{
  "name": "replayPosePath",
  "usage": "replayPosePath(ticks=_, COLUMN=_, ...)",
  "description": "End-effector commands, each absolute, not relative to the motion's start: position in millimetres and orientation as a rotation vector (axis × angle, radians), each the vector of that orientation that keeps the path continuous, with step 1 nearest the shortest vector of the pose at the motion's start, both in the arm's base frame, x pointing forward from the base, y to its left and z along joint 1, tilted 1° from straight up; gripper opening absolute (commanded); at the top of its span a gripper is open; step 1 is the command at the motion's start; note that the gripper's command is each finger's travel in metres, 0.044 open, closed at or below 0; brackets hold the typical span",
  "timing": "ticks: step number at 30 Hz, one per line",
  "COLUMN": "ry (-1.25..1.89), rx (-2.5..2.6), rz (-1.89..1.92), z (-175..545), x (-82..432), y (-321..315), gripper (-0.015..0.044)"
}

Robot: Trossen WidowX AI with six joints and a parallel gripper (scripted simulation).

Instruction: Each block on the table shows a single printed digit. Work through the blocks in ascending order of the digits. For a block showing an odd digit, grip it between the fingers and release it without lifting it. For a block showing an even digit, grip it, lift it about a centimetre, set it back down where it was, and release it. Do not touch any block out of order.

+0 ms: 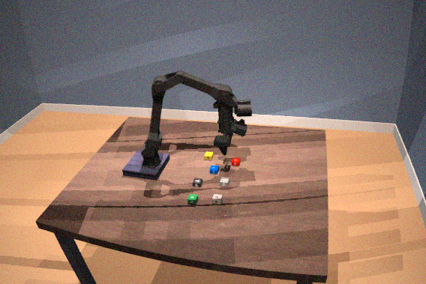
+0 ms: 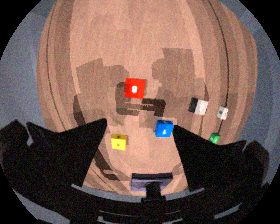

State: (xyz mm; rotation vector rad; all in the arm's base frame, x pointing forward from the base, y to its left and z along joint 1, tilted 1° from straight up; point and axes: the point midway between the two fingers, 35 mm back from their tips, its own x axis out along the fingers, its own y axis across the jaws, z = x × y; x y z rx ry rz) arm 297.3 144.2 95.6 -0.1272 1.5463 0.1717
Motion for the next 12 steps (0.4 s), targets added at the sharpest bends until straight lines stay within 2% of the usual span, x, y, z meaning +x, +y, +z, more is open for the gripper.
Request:
replayPosePath(ticks=1, ry=1.534, rx=-0.117, rz=0.174, z=117.3, x=266.2, y=186.5, gripper=0.0400)
replayPosePath(ticks=7, ry=1.540, rx=-0.112, rz=0.180, z=143.0, x=202.0, y=238.1, gripper=0.0400)
replayPosePath(ticks=12, ry=1.540, rx=-0.111, rz=0.180, z=143.7, x=199.8, y=239.3, gripper=0.0400)
